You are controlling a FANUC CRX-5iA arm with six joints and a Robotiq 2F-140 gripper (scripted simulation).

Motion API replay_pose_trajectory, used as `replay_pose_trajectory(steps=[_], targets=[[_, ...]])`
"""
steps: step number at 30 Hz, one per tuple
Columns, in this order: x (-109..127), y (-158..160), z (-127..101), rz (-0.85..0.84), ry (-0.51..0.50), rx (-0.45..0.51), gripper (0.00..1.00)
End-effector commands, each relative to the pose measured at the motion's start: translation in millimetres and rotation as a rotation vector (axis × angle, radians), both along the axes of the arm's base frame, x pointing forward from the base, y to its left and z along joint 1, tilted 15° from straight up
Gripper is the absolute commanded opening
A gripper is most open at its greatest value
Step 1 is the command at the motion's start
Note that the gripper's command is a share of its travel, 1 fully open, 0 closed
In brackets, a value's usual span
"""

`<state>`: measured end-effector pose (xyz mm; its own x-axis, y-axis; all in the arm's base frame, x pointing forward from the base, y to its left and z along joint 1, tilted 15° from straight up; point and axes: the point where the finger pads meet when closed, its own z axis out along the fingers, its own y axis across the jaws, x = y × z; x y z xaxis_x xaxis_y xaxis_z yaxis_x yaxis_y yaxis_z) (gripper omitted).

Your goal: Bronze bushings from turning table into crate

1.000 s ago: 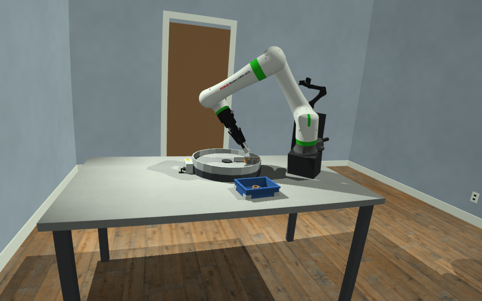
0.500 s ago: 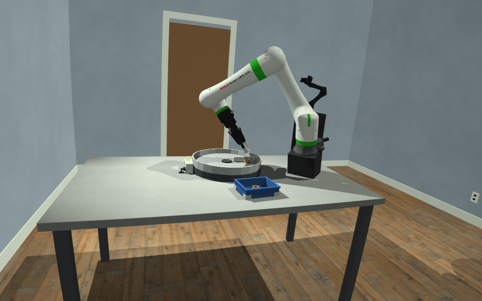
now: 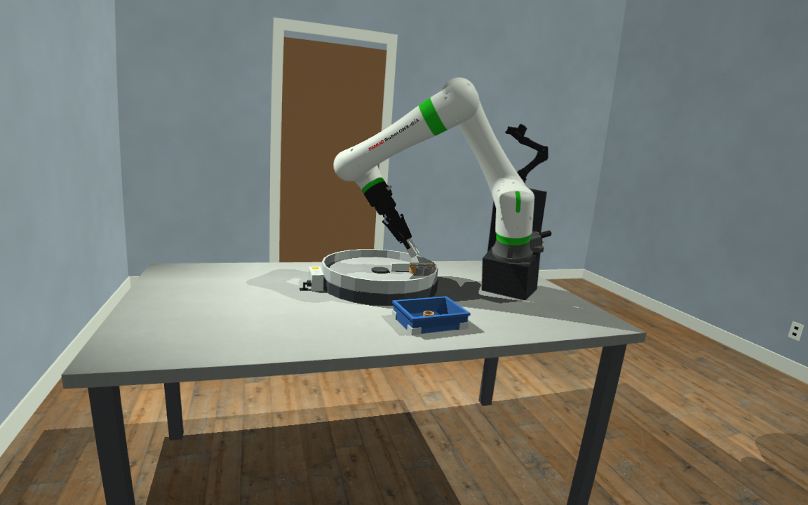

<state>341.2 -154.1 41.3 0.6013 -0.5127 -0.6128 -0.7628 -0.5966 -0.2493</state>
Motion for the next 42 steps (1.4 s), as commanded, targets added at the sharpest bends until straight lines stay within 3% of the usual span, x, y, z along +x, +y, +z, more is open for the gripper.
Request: replay_pose_trajectory(steps=[1,6,12,42], targets=[[0.1,-0.1,0.1,0.000,0.000,0.000,0.06],[0.5,0.1,-1.6,0.000,0.000,0.000,0.06],[4.8,3.1,-21.9,0.000,0.000,0.000,0.06],[4.9,3.1,-22.1,0.000,0.000,0.000,0.06]])
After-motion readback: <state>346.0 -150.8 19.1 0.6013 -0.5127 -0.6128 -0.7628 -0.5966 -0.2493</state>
